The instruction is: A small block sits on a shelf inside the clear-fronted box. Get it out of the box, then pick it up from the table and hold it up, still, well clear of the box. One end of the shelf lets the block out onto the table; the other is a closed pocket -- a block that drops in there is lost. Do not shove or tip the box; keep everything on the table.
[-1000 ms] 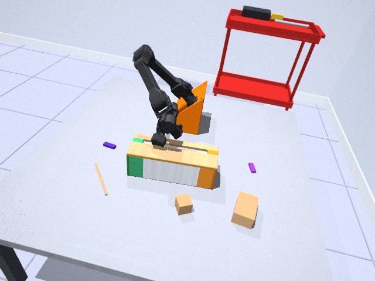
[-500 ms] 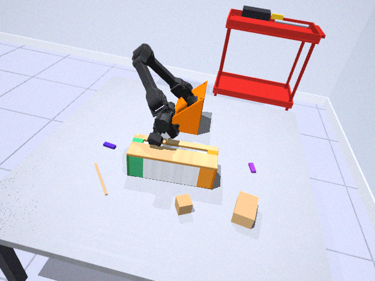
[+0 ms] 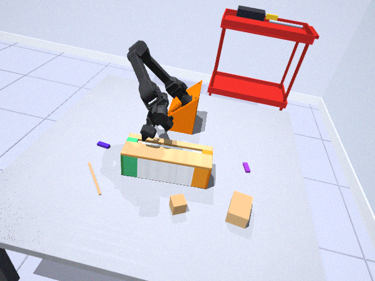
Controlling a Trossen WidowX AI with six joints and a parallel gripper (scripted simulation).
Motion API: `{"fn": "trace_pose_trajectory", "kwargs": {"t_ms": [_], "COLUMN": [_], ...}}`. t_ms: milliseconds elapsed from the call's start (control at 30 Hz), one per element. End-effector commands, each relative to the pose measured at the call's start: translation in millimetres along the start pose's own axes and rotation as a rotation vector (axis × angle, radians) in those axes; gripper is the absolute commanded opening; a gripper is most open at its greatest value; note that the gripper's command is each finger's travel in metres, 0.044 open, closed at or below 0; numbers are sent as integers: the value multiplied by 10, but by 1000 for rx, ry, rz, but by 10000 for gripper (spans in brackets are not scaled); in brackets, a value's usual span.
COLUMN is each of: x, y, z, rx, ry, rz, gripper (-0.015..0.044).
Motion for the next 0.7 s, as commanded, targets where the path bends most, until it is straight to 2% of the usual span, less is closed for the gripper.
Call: {"fn": "trace_pose_trajectory", "kwargs": {"t_ms": [0, 133, 200, 300, 667], "x": [65, 47, 63, 130, 356], "y": [199, 166, 162, 146, 98], "z": [17, 6, 21, 85, 337], "rx": [2, 8, 10, 11, -82], "ry": [-6, -2, -82, -422, -1736], "rz": [-1, 3, -8, -53, -237], "gripper": [400, 400, 348, 285, 285]}}
Point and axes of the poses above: the point midway between the two fingers, 35 mm back from their tips, its own y axis back along the fingers, its own z axis across the jaws, x = y × z, the point moved 9 cm from there along y, back along the fingers, and after that the axes turned 8 degrees about y, right-handed, at the moved point
